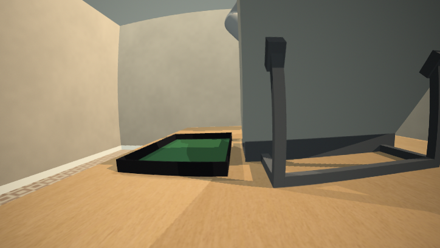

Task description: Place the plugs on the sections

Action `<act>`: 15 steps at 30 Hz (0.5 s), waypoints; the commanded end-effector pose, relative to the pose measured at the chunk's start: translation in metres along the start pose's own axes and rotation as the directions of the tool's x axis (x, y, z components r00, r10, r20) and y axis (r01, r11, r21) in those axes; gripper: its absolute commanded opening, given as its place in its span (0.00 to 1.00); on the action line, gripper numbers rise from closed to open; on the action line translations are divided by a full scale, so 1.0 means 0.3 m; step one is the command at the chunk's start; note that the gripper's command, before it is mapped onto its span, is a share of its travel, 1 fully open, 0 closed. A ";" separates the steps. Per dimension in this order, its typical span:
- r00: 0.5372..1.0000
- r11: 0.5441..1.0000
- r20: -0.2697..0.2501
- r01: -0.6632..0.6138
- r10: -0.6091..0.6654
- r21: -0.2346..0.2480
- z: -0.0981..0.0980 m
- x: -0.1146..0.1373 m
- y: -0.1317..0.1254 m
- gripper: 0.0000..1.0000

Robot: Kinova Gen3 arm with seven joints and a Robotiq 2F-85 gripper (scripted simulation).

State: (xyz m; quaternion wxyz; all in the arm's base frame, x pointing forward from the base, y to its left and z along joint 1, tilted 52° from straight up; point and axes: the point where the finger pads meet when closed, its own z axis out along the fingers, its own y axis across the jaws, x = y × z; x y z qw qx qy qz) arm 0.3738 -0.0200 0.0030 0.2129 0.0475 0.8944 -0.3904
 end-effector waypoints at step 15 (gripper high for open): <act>1.000 1.000 0.001 0.000 0.000 0.000 -0.001 0.000 0.001 0.70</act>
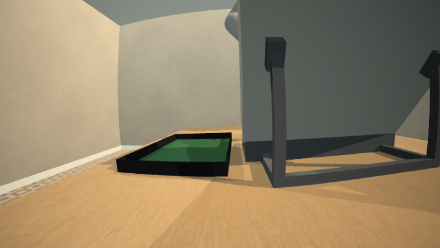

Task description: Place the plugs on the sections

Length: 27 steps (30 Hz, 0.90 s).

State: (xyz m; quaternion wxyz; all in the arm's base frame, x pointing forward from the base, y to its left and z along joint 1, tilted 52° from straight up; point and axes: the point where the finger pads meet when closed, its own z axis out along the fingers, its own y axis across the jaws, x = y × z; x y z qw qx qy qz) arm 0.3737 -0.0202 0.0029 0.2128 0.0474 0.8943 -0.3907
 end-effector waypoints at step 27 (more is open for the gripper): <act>1.000 1.000 0.001 0.000 0.000 -0.001 -0.142 -0.071 0.328 0.70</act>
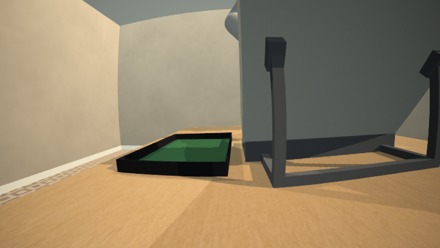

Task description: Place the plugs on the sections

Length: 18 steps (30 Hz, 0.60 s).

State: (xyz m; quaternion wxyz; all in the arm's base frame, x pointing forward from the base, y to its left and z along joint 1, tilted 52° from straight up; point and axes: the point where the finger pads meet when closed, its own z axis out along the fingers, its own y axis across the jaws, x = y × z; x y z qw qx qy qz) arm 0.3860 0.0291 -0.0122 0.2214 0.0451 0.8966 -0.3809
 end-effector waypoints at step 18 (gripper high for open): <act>1.000 1.000 -0.012 0.007 -0.007 0.014 0.122 -0.139 0.491 0.70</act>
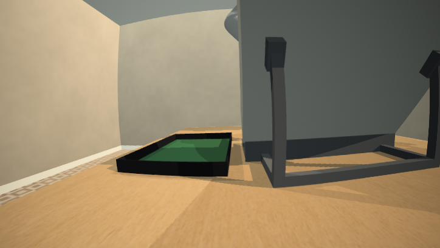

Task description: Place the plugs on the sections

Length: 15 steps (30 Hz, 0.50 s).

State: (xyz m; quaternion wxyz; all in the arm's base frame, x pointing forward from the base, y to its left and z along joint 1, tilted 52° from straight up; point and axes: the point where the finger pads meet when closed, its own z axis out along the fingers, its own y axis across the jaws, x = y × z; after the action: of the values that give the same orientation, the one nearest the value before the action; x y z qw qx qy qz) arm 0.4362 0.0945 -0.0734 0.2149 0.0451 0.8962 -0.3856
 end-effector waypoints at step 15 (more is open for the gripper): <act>1.000 1.000 0.009 0.001 -0.001 -0.010 0.098 -0.066 0.181 0.70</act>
State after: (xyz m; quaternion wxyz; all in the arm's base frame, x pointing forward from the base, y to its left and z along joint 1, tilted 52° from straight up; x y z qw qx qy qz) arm 0.4778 0.1127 -0.1194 0.2188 0.0424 0.8969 -0.3820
